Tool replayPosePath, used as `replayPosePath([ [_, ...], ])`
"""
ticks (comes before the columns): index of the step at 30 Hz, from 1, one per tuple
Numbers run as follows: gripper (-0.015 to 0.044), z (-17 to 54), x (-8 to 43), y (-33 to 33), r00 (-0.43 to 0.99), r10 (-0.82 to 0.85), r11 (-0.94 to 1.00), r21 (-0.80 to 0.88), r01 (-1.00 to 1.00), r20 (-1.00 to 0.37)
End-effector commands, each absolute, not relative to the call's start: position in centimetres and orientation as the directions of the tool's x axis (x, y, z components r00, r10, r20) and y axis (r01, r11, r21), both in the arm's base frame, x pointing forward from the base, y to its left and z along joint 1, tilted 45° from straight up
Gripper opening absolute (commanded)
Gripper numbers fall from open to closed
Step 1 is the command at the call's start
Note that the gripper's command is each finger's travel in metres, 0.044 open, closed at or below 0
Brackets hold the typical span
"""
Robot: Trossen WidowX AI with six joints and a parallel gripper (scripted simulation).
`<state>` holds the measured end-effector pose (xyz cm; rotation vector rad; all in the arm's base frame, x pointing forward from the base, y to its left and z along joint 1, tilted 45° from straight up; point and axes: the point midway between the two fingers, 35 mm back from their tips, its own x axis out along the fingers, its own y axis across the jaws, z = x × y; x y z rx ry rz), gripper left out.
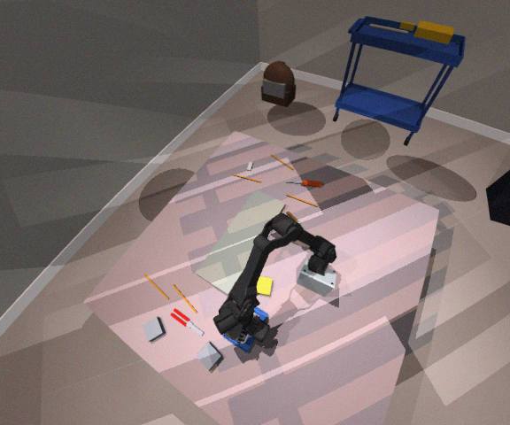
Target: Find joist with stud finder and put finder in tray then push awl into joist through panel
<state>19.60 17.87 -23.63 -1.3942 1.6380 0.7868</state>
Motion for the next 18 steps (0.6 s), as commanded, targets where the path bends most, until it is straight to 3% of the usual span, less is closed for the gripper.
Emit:
replayPosePath([
  [1,0.0,-24.4,19.5,17.0,-0.04,-0.466,0.184,-0.053,-0.981,-0.884],
  [18,0.0,-26.0,19.3,15.4,-0.039,-0.467,0.184,-0.054,-0.981,-0.883],
])
